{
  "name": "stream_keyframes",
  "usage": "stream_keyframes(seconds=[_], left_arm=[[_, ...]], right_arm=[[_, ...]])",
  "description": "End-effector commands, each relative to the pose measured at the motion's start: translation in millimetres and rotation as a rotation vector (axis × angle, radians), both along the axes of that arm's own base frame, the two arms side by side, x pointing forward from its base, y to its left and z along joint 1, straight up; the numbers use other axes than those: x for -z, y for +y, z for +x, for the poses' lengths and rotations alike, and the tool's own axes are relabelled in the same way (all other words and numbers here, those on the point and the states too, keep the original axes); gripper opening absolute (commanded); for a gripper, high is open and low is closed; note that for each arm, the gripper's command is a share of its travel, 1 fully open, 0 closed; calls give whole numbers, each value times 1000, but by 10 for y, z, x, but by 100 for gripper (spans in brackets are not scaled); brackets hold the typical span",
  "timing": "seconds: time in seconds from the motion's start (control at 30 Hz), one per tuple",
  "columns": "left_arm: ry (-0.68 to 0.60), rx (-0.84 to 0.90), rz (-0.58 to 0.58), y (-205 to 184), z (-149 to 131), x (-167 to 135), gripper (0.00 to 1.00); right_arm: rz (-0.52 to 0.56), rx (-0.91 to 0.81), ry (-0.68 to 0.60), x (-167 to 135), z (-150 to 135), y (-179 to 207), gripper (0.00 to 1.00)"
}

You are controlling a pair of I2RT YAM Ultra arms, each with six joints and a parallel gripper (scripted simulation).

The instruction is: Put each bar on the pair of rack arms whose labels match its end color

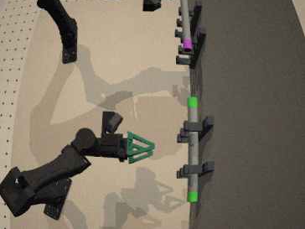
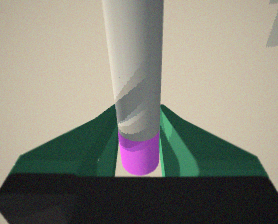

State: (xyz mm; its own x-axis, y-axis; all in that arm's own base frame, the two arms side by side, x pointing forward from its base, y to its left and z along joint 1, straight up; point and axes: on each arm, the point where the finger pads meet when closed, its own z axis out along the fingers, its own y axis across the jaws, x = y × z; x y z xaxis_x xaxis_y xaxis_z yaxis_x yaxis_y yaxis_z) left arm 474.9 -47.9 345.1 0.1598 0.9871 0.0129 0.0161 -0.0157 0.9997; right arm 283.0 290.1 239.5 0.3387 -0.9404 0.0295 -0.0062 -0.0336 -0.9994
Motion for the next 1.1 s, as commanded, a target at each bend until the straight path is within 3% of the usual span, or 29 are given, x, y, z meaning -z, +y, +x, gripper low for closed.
stream_keyframes(seconds=[0.0,1.07], left_arm=[[-57,0,-35,18,-16,-155,0],[-62,2,-35,14,-14,-46,0]], right_arm=[[34,2,-8,-85,6,-49,100],[34,2,-8,-85,6,-49,100]])
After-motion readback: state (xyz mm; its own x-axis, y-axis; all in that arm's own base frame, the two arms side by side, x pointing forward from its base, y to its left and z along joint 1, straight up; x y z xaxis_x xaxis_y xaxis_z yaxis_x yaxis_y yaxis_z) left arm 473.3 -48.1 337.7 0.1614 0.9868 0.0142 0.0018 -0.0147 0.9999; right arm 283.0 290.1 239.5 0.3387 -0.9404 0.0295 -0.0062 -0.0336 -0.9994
